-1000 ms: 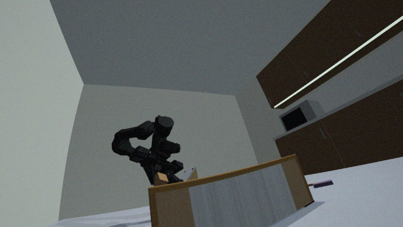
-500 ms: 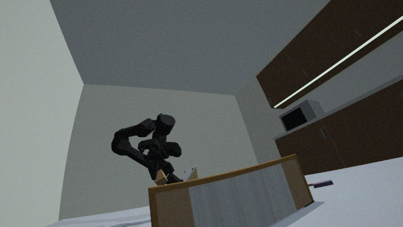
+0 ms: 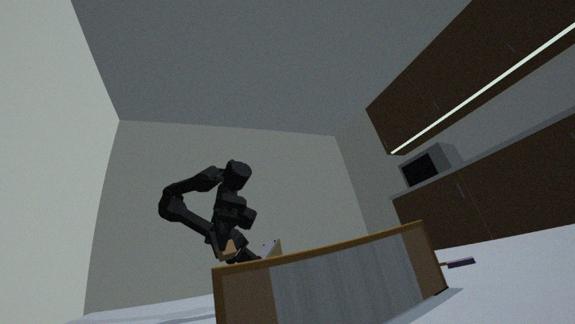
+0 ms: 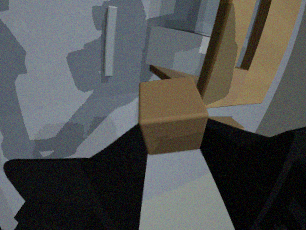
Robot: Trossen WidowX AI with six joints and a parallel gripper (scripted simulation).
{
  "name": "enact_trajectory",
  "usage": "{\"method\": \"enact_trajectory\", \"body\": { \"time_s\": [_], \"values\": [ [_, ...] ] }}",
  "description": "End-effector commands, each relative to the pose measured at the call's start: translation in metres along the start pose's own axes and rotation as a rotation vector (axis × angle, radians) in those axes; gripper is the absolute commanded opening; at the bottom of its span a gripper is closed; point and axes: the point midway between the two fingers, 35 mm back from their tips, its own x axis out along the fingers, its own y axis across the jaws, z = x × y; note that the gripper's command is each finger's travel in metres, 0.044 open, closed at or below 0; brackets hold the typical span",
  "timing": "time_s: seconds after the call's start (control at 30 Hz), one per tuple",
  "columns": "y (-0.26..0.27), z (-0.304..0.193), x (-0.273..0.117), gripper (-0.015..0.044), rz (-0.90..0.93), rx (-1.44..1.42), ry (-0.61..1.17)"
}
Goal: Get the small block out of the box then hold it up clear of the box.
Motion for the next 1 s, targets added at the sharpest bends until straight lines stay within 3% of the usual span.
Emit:
{"method": "enact_trajectory", "body": {
  "time_s": [0.0, 0.6, 0.97],
  "values": [
    [-0.002, -0.003, -0.004, 0.0, -0.004, -0.182, 0.014],
    [-0.004, -0.01, -0.016, 0.0, -0.003, -0.891, 0.057],
    [-0.005, -0.011, -0.017, 0.0, -0.002, -0.918, 0.059]
  ]
}}
